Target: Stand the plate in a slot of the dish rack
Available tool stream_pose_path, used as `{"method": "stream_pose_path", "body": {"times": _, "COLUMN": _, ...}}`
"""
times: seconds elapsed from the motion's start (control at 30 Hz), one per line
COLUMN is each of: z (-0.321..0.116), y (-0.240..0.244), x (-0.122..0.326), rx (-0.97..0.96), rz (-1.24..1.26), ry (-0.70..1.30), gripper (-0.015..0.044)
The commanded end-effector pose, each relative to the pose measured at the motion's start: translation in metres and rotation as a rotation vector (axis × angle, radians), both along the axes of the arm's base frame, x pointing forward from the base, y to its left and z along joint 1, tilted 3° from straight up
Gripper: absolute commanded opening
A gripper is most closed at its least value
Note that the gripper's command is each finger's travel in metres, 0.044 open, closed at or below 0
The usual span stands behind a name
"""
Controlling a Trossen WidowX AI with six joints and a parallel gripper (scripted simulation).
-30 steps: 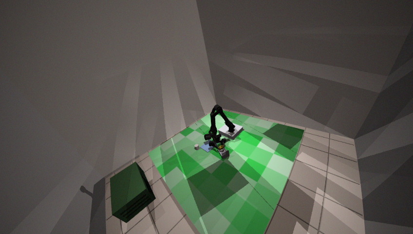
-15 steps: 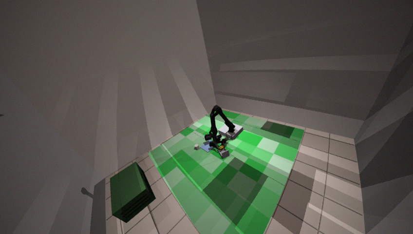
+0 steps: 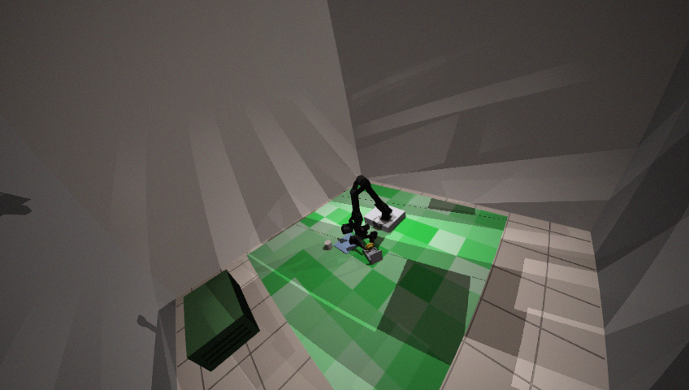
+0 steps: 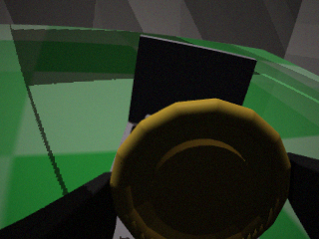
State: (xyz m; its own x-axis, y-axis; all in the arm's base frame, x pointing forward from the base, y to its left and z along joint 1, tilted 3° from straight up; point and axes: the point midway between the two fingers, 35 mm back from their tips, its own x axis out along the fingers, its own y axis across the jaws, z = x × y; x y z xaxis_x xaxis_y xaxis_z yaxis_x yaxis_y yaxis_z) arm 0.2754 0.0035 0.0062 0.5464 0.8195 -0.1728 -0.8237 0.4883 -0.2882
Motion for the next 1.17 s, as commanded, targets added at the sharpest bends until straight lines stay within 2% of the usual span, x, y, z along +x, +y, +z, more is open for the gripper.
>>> {"method": "stream_pose_path", "body": {"times": 0.0, "z": 0.0, "y": 0.0, "x": 0.0, "rx": 0.0, "rz": 0.0, "ry": 0.0, "gripper": 0.0341}}
{"method": "stream_pose_path", "body": {"times": 0.07, "z": 0.0, "y": 0.0, "x": 0.0, "rx": 0.0, "rz": 0.0, "ry": 0.0, "gripper": 0.0394}}
{"method": "stream_pose_path", "body": {"times": 0.1, "z": 0.0, "y": 0.0, "x": 0.0, "rx": 0.0, "rz": 0.0, "ry": 0.0, "gripper": 0.04}}
{"method": "stream_pose_path", "body": {"times": 0.37, "z": 0.012, "y": 0.0, "x": 0.003, "rx": -0.007, "rz": 0.009, "ry": 0.007, "gripper": 0.04}}
{"method": "stream_pose_path", "body": {"times": 0.7, "z": 0.117, "y": -0.005, "x": 0.002, "rx": 0.025, "rz": -0.002, "ry": 0.029, "gripper": 0.04}}
{"method": "stream_pose_path", "body": {"times": 0.9, "z": 0.119, "y": -0.005, "x": 0.002, "rx": 0.023, "rz": -0.006, "ry": 0.052, "gripper": 0.04}}
{"method": "stream_pose_path", "body": {"times": 1.13, "z": 0.117, "y": -0.012, "x": 0.008, "rx": -0.013, "rz": -0.055, "ry": 0.279, "gripper": 0.04}}
